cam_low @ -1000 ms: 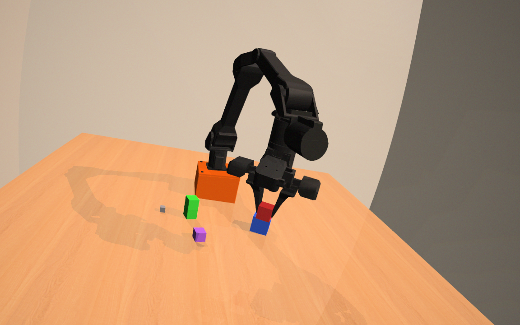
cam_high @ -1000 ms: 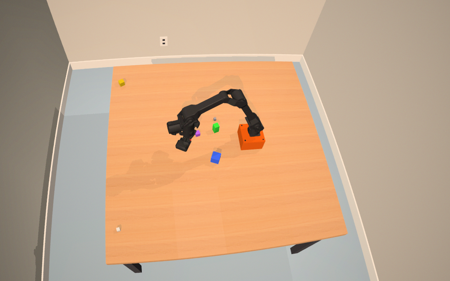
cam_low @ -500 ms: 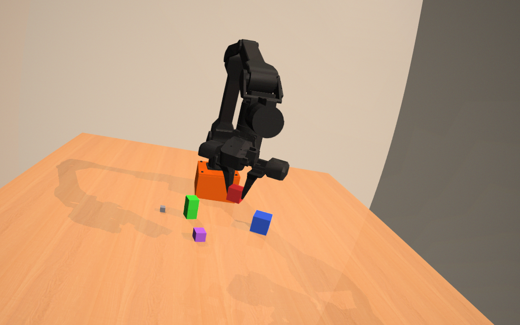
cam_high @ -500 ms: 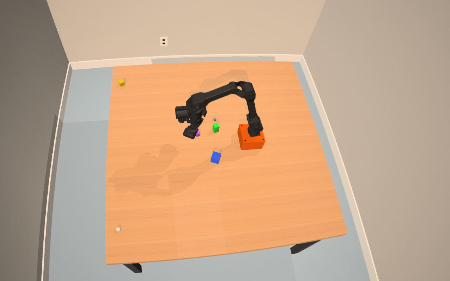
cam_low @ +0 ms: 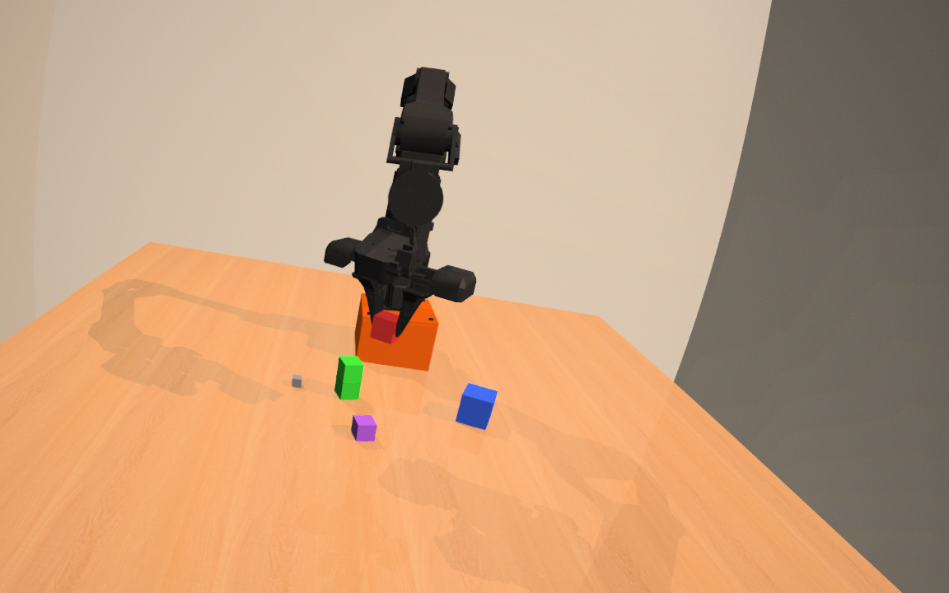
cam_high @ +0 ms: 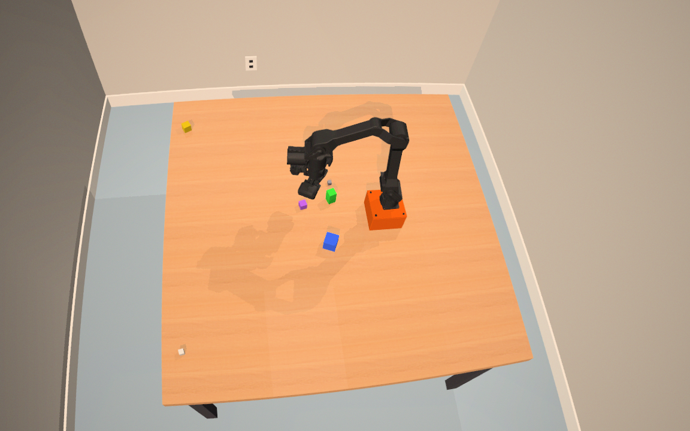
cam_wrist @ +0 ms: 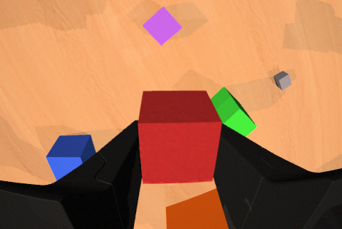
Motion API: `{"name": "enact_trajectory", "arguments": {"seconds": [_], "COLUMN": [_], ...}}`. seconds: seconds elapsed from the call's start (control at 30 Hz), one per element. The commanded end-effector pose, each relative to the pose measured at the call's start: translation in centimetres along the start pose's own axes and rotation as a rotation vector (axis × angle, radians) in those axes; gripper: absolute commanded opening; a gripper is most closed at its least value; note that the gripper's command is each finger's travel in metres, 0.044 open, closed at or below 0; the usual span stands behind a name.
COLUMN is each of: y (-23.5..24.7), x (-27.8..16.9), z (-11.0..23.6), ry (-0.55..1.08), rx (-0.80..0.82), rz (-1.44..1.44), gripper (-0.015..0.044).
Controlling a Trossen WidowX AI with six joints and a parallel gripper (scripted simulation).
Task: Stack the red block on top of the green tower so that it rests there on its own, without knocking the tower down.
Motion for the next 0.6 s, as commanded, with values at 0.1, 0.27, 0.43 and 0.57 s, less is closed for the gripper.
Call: {"name": "enact_trajectory", "arguments": {"seconds": [0.1, 0.27, 0.43, 0.57], "y": [-2.5, -4.0, -5.0, -5.1], "x": [-2.8, -4.7, -6.5, -6.5], "z": [-0.5, -1.0, -1.4, -1.5], "ry": [0.006, 0.007, 0.009, 0.009], "rx": [-0.009, -0.011, -0.013, -0.013], "rz": [0.002, 0.002, 0.002, 0.002], "gripper": [0.0000, 0.0000, 0.0000, 0.0000]}}
Point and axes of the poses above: the point midway between the two fingers, 35 mm back from their tips, its own z axis back along the fingers, its own y axis across the jaws, x = y × z, the point moved 7 cm from there along z, back along the fingers, and after that the axes turned 12 degrees about z, right-handed, at the moved point
